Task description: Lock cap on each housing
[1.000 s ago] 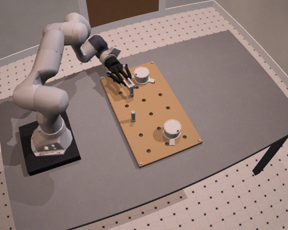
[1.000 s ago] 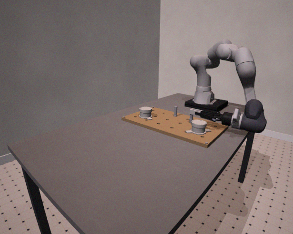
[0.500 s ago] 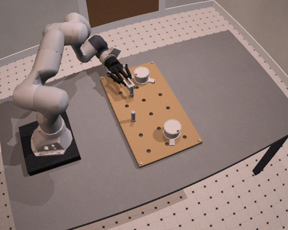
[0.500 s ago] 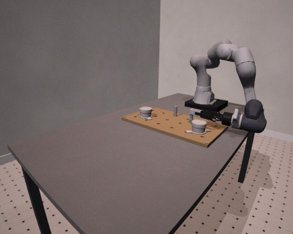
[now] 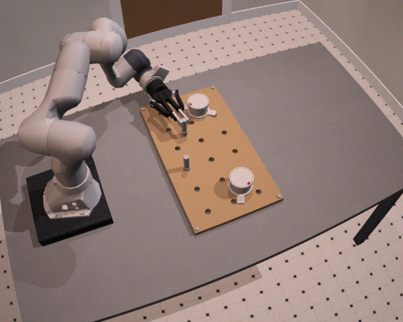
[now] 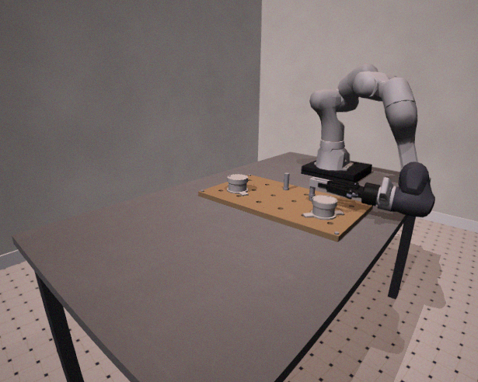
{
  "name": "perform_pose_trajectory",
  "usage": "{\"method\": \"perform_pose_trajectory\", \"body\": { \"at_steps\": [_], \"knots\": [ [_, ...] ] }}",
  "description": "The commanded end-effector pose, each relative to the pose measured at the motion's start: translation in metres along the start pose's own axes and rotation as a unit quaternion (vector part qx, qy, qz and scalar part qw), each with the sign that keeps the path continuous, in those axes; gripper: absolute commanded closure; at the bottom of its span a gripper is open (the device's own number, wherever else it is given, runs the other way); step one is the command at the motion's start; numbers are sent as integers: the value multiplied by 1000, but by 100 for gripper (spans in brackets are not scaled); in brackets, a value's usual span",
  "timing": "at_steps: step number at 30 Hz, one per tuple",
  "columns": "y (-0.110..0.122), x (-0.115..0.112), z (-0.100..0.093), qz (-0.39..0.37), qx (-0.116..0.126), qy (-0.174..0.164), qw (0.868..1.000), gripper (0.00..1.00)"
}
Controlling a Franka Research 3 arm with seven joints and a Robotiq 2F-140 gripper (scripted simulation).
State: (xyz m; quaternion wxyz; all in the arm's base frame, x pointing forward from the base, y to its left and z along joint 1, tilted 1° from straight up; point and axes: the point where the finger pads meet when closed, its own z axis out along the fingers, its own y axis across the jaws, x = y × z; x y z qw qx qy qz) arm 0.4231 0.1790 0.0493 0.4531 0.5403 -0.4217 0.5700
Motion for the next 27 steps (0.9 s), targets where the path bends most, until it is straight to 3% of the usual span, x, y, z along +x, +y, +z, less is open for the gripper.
{"method": "perform_pose_trajectory", "body": {
  "at_steps": [1,10,11,27],
  "knots": [
    [0,1,0,5,-1,1,1000,90],
    [0,1,0,5,-1,1,1000,90],
    [0,1,0,5,-1,1,1000,64],
    [0,1,0,5,-1,1,1000,64]
  ]
}}
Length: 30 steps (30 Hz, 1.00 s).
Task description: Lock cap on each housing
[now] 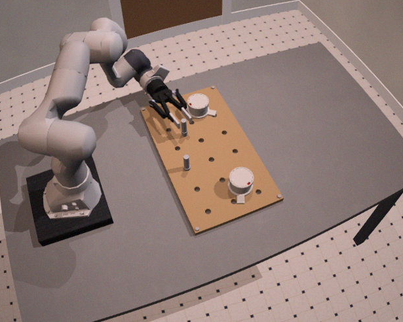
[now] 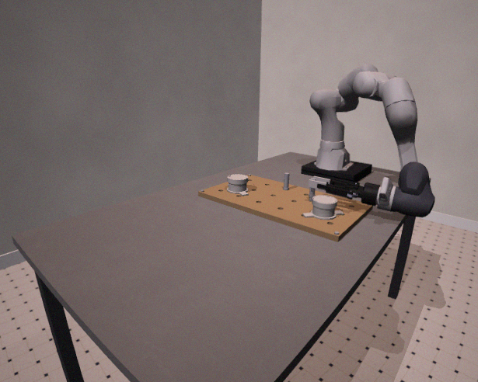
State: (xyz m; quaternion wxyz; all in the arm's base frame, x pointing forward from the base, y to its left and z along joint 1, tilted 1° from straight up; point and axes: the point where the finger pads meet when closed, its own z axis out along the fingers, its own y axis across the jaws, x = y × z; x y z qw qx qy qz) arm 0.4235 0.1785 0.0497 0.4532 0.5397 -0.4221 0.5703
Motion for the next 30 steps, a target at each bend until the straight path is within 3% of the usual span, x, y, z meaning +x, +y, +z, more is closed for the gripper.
{"method": "perform_pose_trajectory", "body": {
  "at_steps": [1,30],
  "knots": [
    [0,1,0,4,-1,1,1000,64],
    [0,1,-6,4,-1,1,1000,64]
  ]
}}
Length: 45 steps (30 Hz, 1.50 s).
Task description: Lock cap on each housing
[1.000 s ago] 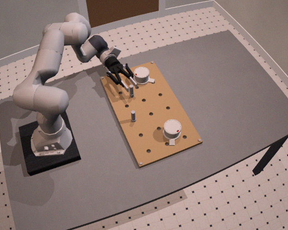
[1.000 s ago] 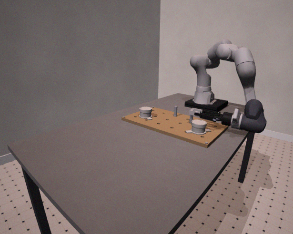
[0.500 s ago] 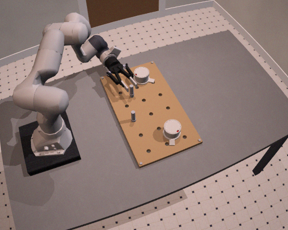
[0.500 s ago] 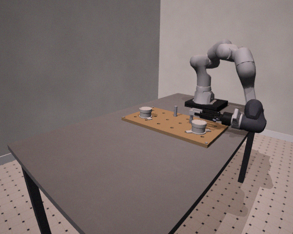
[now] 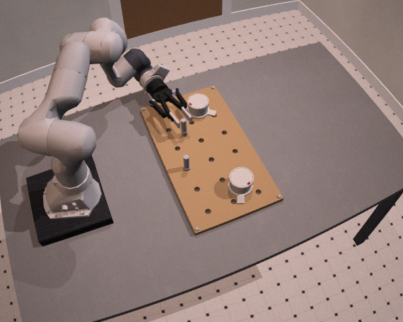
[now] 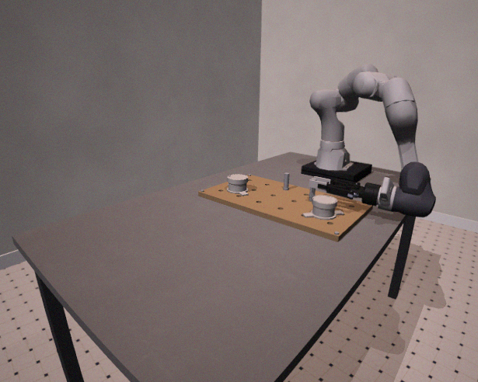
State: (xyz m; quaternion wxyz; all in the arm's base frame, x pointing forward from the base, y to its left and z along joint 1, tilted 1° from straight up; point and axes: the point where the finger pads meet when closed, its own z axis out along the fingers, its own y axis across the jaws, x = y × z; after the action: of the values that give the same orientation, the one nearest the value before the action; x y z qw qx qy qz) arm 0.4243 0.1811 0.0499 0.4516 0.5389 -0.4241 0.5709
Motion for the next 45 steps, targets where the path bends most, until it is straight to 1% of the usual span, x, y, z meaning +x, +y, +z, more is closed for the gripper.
{"method": "perform_pose_trajectory", "body": {
  "at_steps": [1,8,10,19,25,34,45],
  "knots": [
    [2,0,-4,2,-1,1,1000,64],
    [2,0,-17,2,-1,1,1000,64],
    [2,0,-17,2,-1,1,1000,64],
    [2,0,-35,2,-1,1,1000,64],
    [2,0,-43,2,-1,1,1000,64],
    [2,0,-47,2,-1,1,1000,64],
    [2,1,-48,2,-1,1,1000,64]
  ]
}}
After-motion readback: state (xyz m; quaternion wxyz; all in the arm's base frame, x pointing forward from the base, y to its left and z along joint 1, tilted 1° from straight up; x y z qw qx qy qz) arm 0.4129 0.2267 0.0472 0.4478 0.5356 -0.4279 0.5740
